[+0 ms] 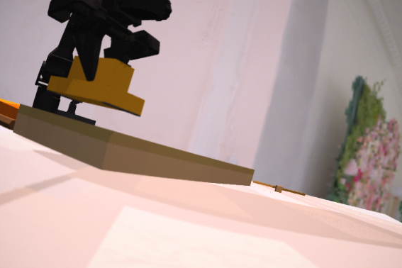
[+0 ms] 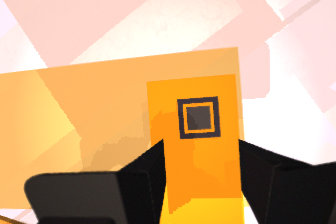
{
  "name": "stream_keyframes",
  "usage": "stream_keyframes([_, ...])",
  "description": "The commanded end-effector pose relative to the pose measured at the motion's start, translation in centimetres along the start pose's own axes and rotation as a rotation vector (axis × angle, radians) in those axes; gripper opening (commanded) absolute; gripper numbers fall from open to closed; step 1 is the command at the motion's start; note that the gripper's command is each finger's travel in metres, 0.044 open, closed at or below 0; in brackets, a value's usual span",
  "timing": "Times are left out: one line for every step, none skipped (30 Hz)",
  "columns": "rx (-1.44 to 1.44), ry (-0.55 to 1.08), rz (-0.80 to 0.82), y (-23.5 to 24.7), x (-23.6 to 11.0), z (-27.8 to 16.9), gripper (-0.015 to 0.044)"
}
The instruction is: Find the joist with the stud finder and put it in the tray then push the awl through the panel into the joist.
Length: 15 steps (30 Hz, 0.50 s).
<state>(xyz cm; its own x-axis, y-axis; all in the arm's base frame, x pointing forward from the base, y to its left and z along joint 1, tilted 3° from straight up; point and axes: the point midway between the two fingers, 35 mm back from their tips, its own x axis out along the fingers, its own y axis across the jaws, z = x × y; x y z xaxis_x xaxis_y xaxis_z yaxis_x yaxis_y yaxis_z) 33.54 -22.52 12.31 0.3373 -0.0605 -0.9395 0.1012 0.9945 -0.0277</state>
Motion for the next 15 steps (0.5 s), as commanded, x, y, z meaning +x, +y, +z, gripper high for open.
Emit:
stream_keyframes([-0.006, -0.004, 0.0, 0.0, 0.6, -0.1, 0.0])
stream_keyframes([-0.006, -0.004, 0.0, 0.0, 0.7, -0.2, 0.0])
stream_keyframes([-0.006, -0.004, 0.0, 0.0, 0.7, -0.2, 0.0])
stream_keyframes([-0.006, -0.004, 0.0, 0.0, 0.8, -0.2, 0.0])
stream_keyframes([-0.006, -0.004, 0.0, 0.0, 0.9, -0.2, 0.0])
stream_keyframes([-0.006, -0.004, 0.0, 0.0, 1.0, -0.2, 0.0])
stream_keyframes([-0.006, -0.004, 0.0, 0.0, 1.1, -0.3, 0.0])
stream_keyframes([-0.006, -0.004, 0.0, 0.0, 1.2, -0.3, 0.0])
stream_keyframes([-0.006, -0.004, 0.0, 0.0, 1.4, -0.3, 0.0])
stream_keyframes([-0.006, -0.004, 0.0, 0.0, 1.5, -0.4, 0.0])
stream_keyframes([-0.006, -0.004, 0.0, 0.0, 1.7, -0.4, 0.0])
stream_keyframes([-0.006, -0.004, 0.0, 0.0, 1.9, -0.5, 0.0])
stream_keyframes([-0.006, -0.004, 0.0, 0.0, 2.0, -0.5, 0.0])
stream_keyframes([-0.006, -0.004, 0.0, 0.0, 2.2, -0.6, 0.0])
stream_keyframes([-0.006, -0.004, 0.0, 0.0, 2.3, -0.6, 0.0])
